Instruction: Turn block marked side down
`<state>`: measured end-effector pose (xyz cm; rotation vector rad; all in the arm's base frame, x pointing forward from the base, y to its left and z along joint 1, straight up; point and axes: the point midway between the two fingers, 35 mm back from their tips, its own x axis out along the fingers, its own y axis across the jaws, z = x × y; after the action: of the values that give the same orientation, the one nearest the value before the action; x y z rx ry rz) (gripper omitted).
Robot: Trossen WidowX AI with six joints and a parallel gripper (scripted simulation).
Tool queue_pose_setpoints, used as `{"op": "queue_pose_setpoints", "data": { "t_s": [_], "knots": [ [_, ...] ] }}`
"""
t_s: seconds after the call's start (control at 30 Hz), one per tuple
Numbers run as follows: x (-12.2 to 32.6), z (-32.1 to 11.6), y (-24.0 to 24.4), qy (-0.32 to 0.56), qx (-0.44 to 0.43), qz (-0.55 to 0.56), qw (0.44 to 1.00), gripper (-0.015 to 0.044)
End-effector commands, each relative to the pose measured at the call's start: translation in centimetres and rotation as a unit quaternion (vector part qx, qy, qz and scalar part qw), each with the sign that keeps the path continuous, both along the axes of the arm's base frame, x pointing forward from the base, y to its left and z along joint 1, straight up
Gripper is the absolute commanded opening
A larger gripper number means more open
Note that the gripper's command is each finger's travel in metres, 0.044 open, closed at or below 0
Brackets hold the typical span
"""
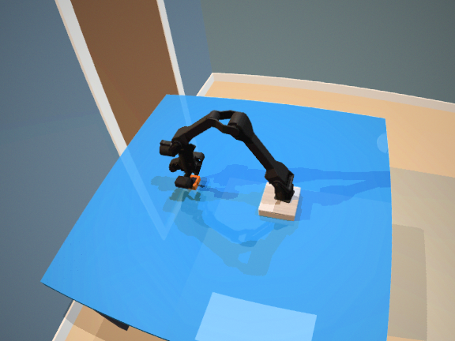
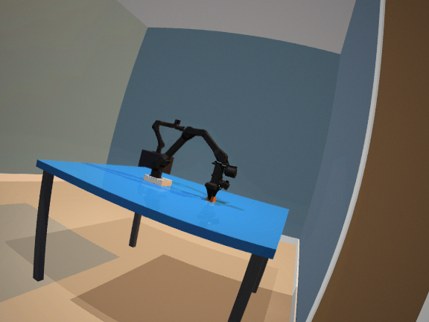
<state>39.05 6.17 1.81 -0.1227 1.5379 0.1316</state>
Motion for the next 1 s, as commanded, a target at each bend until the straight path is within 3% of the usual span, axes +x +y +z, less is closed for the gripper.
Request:
{"op": "queue_pose_setpoints", "data": {
  "t_s": [0.0,0.6,0.8,0.97],
  "knots": [
    [0.0,-0.1,0.0,-0.001,-0.002,0.002,1.0,0.0263],
    [0.0,-0.1,0.0,-0.001,-0.002,0.002,1.0,0.0143],
    [0.0,2.8,-0.1,-0.001,-0.002,0.002,1.0,0.0],
    [0.0,2.9,-0.1,-0.001,-0.002,0.002,1.0,0.0]
  ]
}}
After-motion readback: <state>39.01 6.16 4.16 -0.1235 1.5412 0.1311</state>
